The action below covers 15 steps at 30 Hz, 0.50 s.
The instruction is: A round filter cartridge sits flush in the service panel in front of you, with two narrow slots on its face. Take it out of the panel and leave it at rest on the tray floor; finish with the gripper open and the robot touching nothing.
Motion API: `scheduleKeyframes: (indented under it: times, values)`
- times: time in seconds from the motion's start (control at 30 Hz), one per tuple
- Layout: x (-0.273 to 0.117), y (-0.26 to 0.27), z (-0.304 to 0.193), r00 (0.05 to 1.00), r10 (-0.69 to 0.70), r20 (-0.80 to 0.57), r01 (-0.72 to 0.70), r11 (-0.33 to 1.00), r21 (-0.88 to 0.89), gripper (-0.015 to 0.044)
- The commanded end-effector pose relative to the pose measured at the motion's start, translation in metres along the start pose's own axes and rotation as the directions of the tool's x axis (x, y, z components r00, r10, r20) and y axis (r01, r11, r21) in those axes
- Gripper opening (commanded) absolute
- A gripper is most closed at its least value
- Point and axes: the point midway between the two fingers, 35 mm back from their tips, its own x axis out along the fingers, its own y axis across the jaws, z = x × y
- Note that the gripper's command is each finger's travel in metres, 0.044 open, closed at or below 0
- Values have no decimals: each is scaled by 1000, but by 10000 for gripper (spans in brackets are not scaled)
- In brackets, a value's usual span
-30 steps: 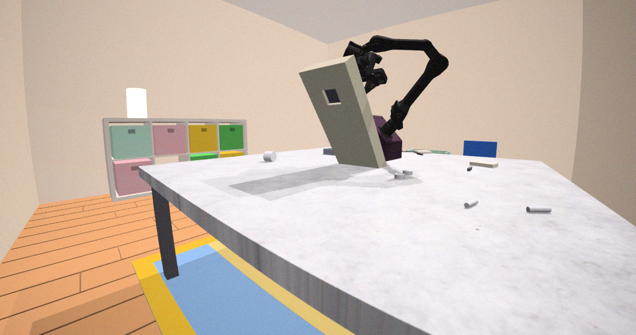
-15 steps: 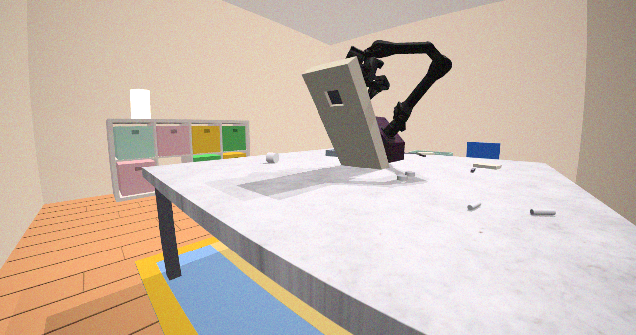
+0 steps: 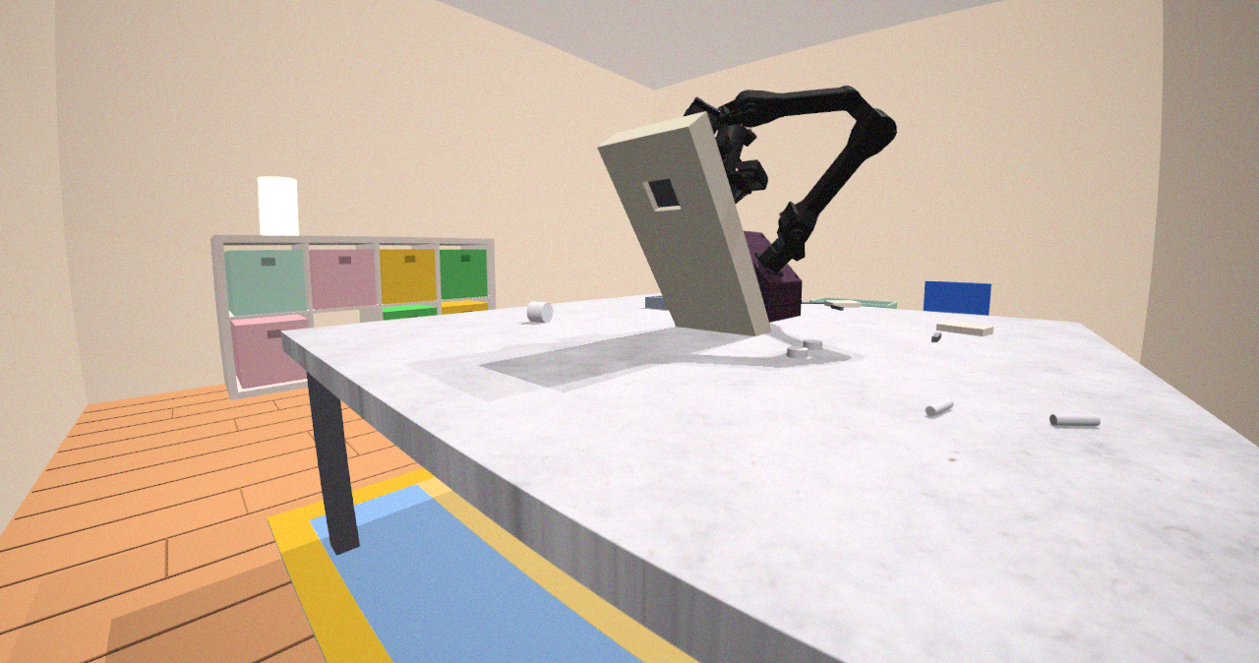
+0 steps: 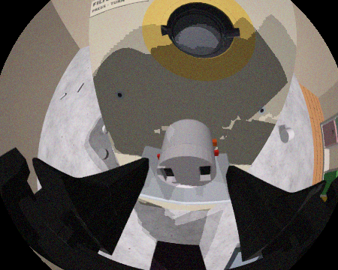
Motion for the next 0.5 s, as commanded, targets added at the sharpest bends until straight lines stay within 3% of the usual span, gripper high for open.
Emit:
scheduleKeyframes:
  times: [0.0,0.17,0.23,0.47]
  values:
    - [7,2,-2,1000,5,2,-5,1000,3,305]
    - [13,3,-2,1000,7,3,-7,1000,3,305]
    - [9,1,0,1000,3,0,-3,1000,0,252]
    - [9,1,0,1000,3,0,-3,1000,0,206]
